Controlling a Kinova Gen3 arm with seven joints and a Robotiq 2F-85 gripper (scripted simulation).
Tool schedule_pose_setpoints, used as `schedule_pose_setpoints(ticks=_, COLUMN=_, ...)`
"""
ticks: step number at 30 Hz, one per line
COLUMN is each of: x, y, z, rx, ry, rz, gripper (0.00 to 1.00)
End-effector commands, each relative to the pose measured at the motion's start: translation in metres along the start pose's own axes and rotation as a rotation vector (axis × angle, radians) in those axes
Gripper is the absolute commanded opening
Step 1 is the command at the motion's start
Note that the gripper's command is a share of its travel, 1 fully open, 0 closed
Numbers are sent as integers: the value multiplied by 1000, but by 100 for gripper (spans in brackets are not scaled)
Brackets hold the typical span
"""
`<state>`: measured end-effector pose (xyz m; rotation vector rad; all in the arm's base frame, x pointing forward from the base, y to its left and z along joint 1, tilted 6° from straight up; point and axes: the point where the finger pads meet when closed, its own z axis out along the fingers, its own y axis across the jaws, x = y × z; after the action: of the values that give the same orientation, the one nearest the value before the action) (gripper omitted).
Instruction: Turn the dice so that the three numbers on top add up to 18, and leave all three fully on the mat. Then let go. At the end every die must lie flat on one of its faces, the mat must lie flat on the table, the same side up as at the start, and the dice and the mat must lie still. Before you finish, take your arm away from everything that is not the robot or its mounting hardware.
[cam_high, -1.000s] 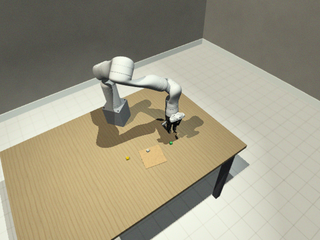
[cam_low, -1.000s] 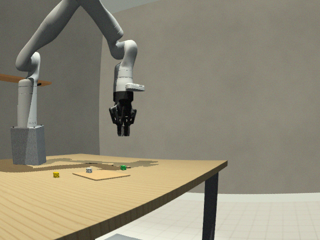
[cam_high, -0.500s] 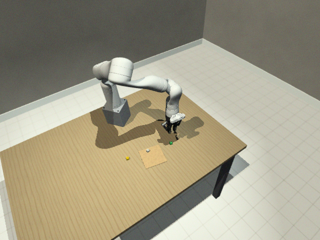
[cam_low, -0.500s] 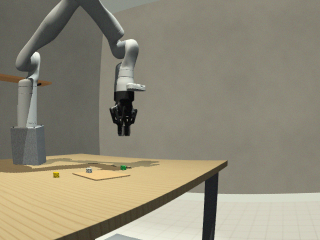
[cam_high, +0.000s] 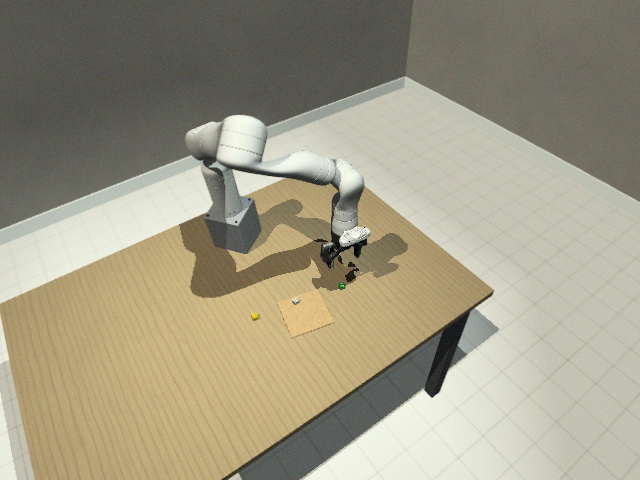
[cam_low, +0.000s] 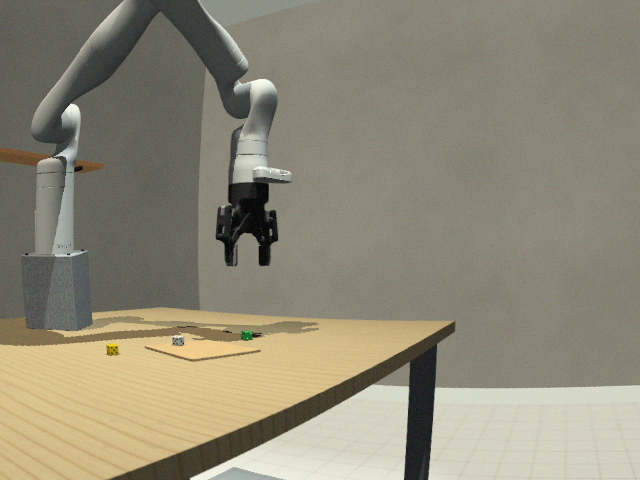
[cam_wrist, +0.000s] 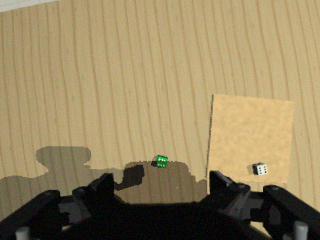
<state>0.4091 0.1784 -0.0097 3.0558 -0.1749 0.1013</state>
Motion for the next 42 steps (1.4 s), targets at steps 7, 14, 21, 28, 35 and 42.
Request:
schedule_pose_setpoints(ticks=7, x=-4, y=0, z=25, rx=-1, ry=0, rz=119, gripper=100)
schedule_pose_setpoints(ticks=14, x=-9, y=0, z=47, rx=-1, ry=-2, rz=222, gripper=100)
schedule_pose_setpoints(ticks=21, x=-9, y=0, z=47, rx=-1, ry=-2, rz=223, gripper=31)
schedule_pose_setpoints(ticks=28, x=-9, y=0, z=47, rx=-1, ry=-2, rz=223, gripper=31)
schedule_pose_setpoints(ticks=35, x=-9, y=0, z=47, rx=-1, ry=-2, rz=223, gripper=31)
schedule_pose_setpoints(ticks=42, x=-9, y=0, z=47, rx=-1, ry=-2, rz=223, gripper=31)
